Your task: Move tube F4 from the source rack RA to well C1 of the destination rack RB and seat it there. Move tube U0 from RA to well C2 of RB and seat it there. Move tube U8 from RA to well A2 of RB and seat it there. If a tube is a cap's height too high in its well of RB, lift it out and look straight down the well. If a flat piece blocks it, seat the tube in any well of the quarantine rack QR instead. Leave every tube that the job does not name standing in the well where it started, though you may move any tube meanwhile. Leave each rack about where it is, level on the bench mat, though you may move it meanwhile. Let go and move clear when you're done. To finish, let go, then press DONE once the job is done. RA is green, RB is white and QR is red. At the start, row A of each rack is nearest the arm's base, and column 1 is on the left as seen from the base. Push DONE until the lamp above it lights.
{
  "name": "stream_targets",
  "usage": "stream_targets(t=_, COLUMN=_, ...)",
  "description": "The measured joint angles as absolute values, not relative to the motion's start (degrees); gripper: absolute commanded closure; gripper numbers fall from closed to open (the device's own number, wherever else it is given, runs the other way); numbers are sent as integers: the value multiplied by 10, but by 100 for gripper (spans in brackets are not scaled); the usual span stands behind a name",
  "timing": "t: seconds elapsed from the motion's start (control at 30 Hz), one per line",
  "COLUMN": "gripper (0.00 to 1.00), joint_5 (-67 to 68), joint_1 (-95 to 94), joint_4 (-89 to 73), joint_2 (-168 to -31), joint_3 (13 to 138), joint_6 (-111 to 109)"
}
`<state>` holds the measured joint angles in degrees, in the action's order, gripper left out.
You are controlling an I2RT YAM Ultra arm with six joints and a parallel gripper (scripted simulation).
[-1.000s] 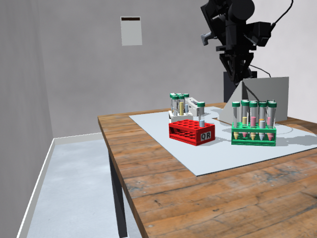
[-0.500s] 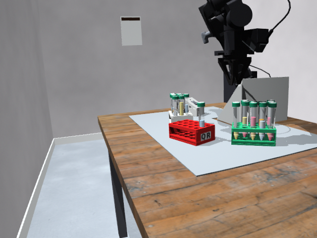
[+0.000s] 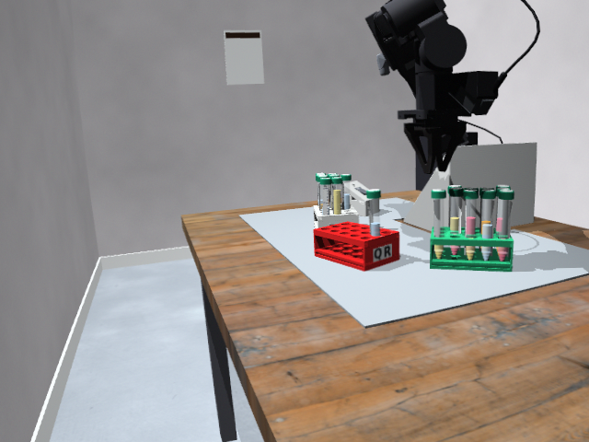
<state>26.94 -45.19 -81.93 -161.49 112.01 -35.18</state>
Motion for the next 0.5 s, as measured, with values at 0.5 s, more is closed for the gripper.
stream_targets(t=0.5, gripper=70, joint_5=277, joint_1=-442, joint_4=-770, joint_2=-1615, joint_3=1079, joint_6=-364)
